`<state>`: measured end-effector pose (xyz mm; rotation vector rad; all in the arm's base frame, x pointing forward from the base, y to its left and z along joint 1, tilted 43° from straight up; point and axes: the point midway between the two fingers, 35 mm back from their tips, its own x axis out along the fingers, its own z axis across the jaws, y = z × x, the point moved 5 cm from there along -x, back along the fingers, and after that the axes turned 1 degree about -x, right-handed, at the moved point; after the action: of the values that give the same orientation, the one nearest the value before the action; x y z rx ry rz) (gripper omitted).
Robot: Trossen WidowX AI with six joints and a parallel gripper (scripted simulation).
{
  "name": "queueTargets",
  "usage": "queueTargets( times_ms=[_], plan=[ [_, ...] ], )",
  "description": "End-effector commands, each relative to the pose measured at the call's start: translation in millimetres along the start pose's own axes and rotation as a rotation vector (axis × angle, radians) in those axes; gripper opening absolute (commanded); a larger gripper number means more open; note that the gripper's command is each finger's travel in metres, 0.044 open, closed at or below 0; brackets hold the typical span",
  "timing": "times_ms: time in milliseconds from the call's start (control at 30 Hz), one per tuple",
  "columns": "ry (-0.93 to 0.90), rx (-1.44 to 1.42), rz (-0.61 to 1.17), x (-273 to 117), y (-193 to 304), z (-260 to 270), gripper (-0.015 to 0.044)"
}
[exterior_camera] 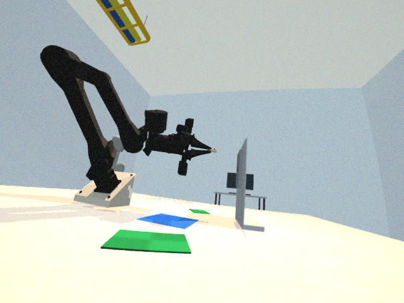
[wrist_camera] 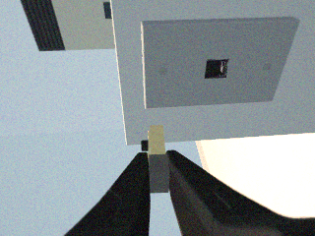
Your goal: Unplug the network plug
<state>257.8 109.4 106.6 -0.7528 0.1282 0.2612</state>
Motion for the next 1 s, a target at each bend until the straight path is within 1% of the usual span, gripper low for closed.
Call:
queueTargets(
  times_ms=[0, 467, 967],
  plan=[
    [0.031, 0.018, 0.0, 0.1, 0.3, -1.5, 0.0],
    [0.302, 0.146, -0.024, 3.8, 1.5, -27.3, 0.0],
    [0.56, 0.211, -0.105, -5.6, -5.0, -49.5, 0.0]
  ],
)
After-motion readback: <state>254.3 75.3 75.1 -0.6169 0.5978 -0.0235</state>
